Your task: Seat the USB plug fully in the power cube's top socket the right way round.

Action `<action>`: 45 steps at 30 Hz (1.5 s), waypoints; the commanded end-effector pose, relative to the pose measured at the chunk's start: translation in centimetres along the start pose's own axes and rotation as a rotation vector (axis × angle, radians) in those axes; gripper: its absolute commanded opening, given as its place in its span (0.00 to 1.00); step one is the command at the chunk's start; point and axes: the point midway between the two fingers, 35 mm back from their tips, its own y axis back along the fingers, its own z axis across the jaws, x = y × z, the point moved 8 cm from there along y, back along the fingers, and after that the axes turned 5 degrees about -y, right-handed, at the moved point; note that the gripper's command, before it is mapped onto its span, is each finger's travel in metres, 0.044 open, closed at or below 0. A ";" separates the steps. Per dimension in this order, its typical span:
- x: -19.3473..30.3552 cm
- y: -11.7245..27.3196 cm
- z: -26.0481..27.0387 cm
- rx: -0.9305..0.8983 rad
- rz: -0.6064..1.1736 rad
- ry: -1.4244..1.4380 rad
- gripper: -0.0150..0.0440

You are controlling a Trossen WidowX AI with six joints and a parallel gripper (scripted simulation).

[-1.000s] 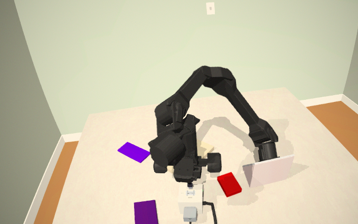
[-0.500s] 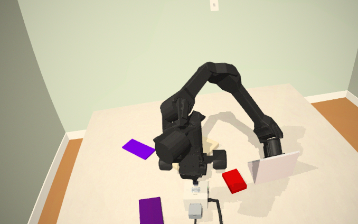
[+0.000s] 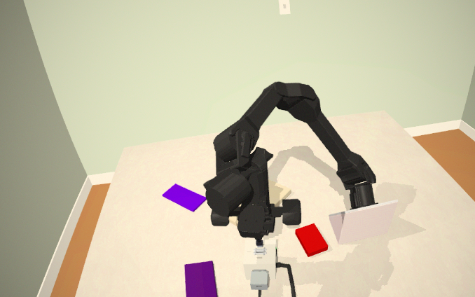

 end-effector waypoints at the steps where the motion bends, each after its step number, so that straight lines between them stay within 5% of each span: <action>1: 0.0 0.0 0.0 -0.003 -0.009 0.003 0.25; 45: 0.1 -0.6 0.0 -0.005 -0.045 0.003 0.25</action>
